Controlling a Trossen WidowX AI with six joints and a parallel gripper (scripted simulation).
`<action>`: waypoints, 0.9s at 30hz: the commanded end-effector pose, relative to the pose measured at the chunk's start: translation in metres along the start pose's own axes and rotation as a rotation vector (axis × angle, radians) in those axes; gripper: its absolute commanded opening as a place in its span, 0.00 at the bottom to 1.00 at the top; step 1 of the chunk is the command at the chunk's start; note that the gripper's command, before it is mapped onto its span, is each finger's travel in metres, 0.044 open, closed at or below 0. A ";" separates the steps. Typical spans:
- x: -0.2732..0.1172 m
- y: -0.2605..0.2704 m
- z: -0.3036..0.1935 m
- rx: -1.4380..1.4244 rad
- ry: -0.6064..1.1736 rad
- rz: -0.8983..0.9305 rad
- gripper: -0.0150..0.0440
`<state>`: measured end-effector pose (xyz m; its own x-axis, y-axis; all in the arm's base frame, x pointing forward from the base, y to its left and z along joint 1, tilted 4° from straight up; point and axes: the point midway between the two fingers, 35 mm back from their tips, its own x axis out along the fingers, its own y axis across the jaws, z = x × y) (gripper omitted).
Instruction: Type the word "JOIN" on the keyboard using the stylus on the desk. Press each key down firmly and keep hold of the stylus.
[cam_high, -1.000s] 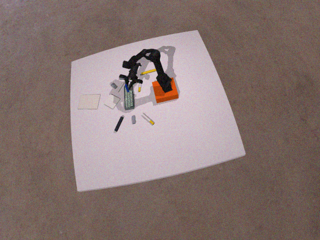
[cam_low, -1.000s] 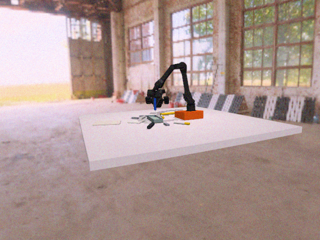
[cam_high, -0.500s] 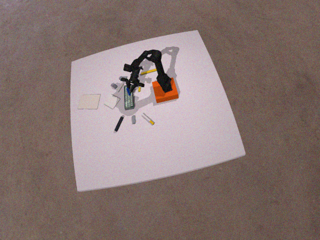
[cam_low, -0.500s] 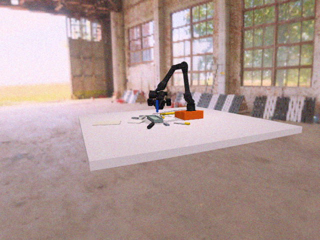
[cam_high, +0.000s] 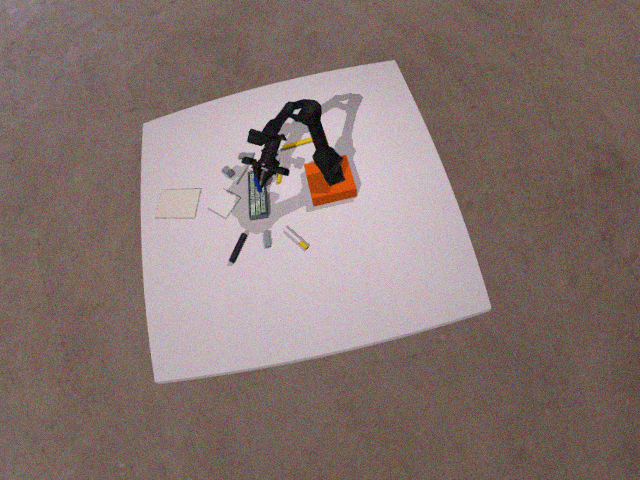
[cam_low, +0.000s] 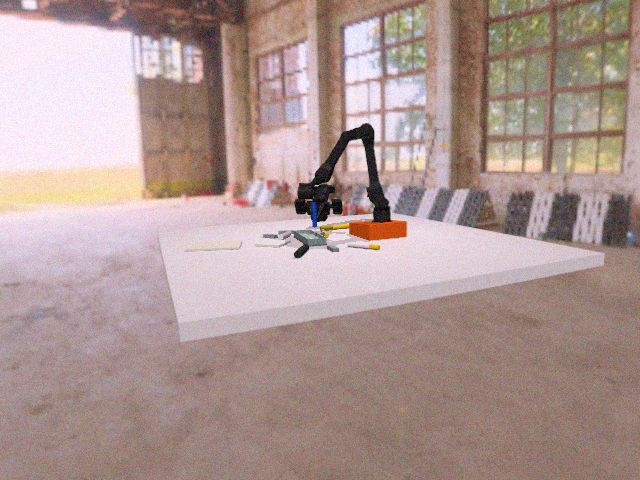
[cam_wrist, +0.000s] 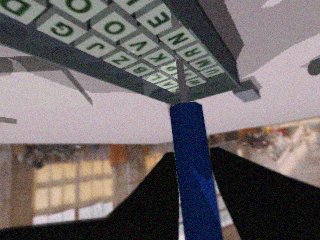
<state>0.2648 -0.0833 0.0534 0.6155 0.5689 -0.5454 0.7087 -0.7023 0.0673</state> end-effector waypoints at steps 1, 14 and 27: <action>0.001 0.000 0.003 0.005 -0.001 -0.001 0.39; 0.005 0.000 0.008 0.005 -0.001 -0.001 0.39; 0.008 0.000 0.013 0.005 -0.001 -0.001 0.39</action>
<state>0.2647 -0.0844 0.0396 0.6151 0.5691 -0.5457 0.7066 -0.7050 0.0612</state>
